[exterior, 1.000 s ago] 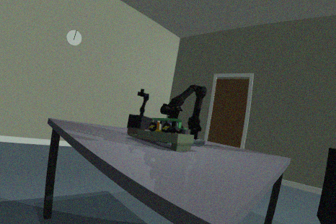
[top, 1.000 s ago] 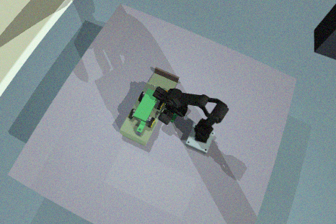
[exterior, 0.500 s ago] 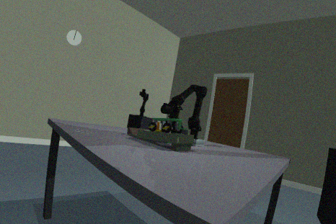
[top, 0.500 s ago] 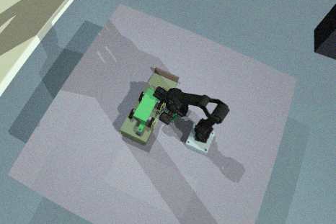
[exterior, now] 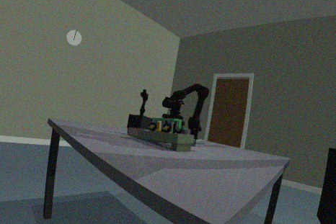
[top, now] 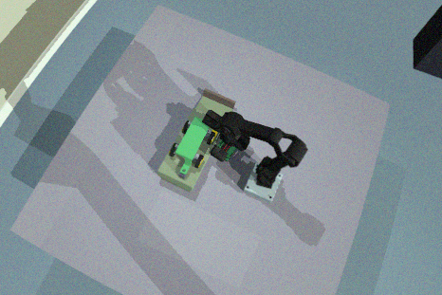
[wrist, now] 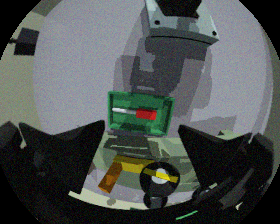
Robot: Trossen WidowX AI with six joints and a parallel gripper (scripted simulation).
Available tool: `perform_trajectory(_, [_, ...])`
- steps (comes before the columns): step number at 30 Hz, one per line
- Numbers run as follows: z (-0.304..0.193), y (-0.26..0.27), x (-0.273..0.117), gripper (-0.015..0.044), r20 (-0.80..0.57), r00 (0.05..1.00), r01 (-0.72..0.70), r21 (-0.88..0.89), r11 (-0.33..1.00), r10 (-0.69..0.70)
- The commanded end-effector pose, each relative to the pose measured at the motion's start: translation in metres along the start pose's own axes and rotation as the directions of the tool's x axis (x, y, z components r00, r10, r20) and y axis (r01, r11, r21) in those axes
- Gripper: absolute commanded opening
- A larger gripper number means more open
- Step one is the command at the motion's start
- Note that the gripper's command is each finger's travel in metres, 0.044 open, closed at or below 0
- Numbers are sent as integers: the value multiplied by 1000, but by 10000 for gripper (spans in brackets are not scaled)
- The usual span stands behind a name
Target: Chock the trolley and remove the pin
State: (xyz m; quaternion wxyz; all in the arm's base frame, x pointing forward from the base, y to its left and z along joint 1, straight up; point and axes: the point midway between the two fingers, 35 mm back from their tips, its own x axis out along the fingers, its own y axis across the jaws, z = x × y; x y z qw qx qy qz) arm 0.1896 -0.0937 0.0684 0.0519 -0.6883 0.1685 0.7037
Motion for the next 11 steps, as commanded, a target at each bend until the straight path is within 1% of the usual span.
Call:
perform_trajectory(1, [-2, 3, -15, 440, -15, 1000, -5, 6, 1000, 5])
perform_trajectory(11, [-5, 8, -40, 440, -16, 1000, -5, 6, 1000, 5])
